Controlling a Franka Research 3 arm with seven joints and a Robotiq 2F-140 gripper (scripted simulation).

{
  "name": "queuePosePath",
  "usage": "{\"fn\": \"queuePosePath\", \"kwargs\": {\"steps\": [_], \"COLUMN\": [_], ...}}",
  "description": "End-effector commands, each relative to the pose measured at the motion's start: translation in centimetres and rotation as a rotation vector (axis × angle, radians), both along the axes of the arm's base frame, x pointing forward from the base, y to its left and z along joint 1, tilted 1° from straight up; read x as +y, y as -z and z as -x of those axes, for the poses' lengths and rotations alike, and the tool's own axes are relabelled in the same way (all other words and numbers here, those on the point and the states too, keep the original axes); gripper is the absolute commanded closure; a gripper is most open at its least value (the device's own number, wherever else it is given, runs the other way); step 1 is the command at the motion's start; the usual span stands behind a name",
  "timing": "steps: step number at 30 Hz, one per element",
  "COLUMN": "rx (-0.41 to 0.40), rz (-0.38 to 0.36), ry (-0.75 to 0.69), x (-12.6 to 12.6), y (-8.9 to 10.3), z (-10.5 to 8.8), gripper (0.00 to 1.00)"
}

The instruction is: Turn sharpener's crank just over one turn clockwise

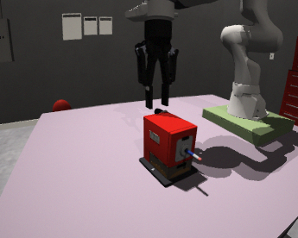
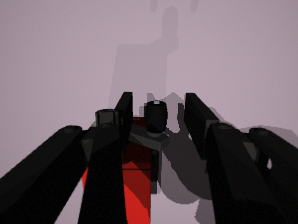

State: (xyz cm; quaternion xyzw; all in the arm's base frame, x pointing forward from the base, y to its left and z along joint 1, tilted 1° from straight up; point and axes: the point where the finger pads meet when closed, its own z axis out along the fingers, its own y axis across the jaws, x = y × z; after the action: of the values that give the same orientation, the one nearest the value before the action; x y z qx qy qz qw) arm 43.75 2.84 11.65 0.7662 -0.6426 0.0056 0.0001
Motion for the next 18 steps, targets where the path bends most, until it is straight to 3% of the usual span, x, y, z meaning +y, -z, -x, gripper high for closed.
{"fn": "queuePosePath", "kwargs": {"steps": [1, 18], "rx": [-0.004, -0.004], "rz": [-0.003, -0.003], "ry": [-0.004, -0.004], "x": [0.1, 0.0], "y": [0.3, 2.3], "z": [-0.1, -0.1], "gripper": [0.61, 0.61]}}
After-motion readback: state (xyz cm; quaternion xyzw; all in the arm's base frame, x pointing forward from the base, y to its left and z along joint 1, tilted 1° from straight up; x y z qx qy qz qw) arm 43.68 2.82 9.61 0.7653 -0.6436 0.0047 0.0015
